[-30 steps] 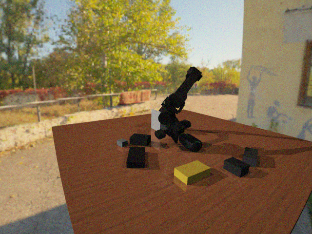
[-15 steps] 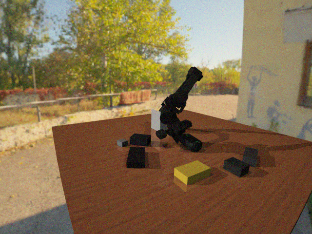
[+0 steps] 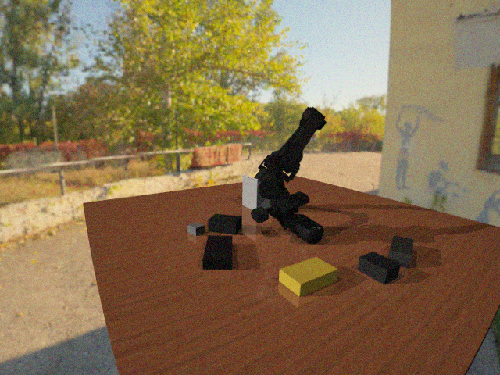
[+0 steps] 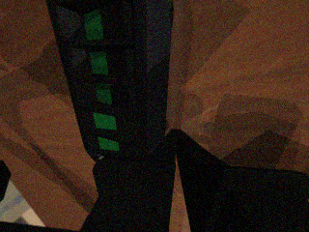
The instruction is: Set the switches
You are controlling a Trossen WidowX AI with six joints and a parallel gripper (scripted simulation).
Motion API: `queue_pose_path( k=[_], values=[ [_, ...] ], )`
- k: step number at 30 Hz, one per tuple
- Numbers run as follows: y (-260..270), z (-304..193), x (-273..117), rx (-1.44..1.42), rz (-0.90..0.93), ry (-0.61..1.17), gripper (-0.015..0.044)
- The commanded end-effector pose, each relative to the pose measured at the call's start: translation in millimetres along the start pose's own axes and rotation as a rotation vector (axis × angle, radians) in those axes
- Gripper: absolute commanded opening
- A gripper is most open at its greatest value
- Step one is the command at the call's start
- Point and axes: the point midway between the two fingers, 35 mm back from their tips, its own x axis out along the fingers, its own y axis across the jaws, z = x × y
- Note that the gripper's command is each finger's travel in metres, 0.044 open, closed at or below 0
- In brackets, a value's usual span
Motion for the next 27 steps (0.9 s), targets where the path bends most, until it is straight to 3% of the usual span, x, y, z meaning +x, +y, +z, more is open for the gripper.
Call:
queue_pose_path(
  k=[1,27],
  values=[
    [3,-1,1,0.005,0.005,0.000,0.0000],
    [31,5,10,0.006,0.007,0.001,0.0000]
  ],
)
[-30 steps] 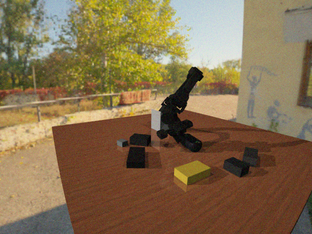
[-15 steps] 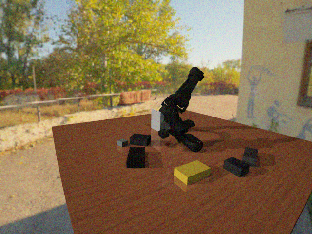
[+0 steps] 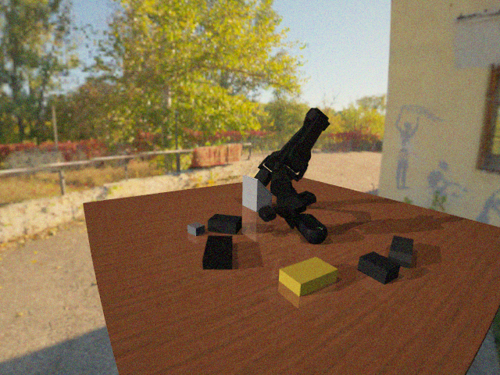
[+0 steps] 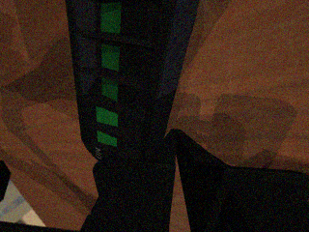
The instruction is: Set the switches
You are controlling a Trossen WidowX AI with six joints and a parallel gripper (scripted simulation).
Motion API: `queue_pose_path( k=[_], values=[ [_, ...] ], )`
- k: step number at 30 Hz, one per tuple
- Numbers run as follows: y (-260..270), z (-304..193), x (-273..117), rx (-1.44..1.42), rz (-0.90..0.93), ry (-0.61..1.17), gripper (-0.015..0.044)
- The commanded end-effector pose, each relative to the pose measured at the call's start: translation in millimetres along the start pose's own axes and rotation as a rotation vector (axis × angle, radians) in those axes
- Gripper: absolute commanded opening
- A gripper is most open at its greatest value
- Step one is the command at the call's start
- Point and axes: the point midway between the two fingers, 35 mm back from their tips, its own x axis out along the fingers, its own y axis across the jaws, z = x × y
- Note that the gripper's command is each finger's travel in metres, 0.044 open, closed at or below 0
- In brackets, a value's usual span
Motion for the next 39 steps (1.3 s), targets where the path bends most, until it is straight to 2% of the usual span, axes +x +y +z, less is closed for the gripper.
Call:
queue_pose_path(
  k=[1,39],
  values=[
    [8,1,5,-0.004,0.012,0.005,0.0000],
    [39,17,14,-0.004,0.014,0.005,0.0000]
  ],
)
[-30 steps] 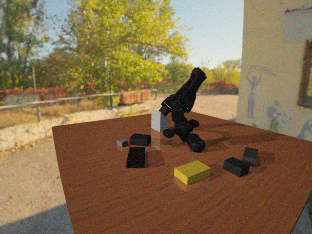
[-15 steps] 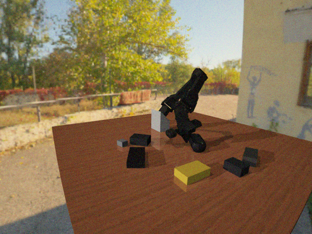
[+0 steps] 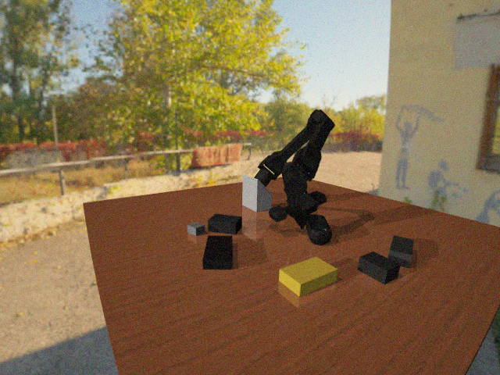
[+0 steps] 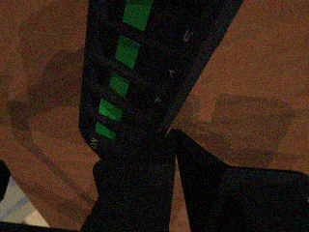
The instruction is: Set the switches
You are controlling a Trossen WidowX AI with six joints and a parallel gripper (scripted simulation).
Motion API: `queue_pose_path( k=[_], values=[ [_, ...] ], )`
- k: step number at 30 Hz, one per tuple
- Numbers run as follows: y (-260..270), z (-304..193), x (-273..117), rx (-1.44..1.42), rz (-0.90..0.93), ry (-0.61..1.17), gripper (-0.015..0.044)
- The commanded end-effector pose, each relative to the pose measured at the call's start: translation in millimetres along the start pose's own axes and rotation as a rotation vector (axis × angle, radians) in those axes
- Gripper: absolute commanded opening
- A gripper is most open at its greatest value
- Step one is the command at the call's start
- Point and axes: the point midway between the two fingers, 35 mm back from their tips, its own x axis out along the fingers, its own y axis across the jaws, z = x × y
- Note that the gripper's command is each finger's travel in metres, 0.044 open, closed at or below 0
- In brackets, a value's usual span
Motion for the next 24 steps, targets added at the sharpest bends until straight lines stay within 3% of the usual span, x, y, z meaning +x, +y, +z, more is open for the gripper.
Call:
queue_pose_path(
  k=[1,10,18,24],
  values=[
    [9,4,6,-0.018,0.012,0.005,0.0000],
    [-49,-15,-66,-0.017,0.002,0.003,0.0000],
    [-50,-14,-68,-0.013,-0.001,0.008,0.0000],
    [-26,37,-65,0.137,-0.187,0.092,0.0000]
  ],
)
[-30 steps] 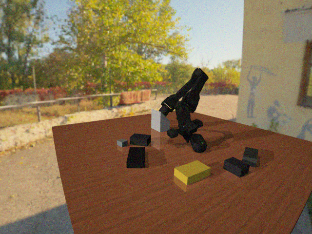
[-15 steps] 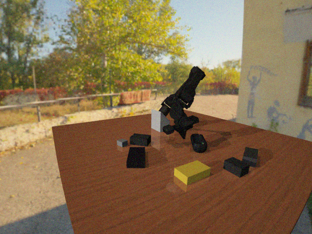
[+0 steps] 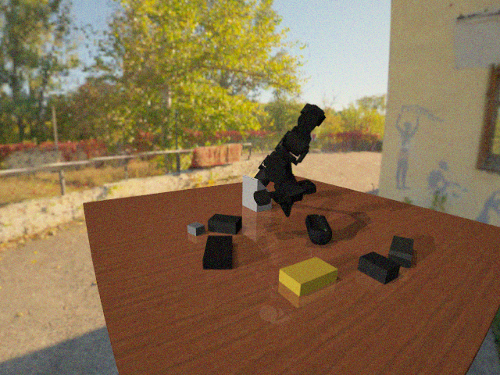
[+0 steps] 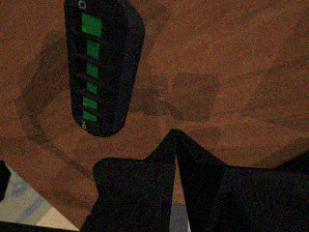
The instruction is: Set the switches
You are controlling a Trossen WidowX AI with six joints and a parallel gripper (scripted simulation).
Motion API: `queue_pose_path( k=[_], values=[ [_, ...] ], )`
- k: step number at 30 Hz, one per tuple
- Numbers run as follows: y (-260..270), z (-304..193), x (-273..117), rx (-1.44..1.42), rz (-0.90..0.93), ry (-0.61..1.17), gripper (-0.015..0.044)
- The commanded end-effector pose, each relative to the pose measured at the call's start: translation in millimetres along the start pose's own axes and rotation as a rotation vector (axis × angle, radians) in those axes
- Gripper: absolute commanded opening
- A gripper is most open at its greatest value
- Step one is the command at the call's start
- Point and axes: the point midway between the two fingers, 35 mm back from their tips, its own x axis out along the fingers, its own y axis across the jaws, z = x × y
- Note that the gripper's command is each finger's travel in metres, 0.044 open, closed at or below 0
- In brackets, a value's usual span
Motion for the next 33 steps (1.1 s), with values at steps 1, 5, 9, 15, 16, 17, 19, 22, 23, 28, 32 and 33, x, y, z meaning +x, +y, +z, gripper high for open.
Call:
queue_pose_path(
  k=[1,5,9,15,16,17,19,22,23,28,32,33],
  values=[
    [26,34,-1,0.074,-0.129,0.032,0.0000],
    [63,66,3,0.180,-0.270,0.027,0.0000],
    [108,90,12,0.278,-0.395,-0.022,0.0000],
    [140,101,19,0.334,-0.460,-0.072,0.0000],
    [140,101,19,0.334,-0.460,-0.072,0.0000],
    [140,101,19,0.334,-0.460,-0.072,0.0000],
    [140,101,19,0.334,-0.460,-0.072,0.0000],
    [140,101,19,0.334,-0.460,-0.072,0.0000],
    [139,101,20,0.334,-0.460,-0.072,0.0000],
    [138,102,28,0.334,-0.459,-0.072,0.0000],
    [137,103,34,0.335,-0.459,-0.072,0.0000],
    [137,104,36,0.335,-0.459,-0.072,0.0000]
  ],
)
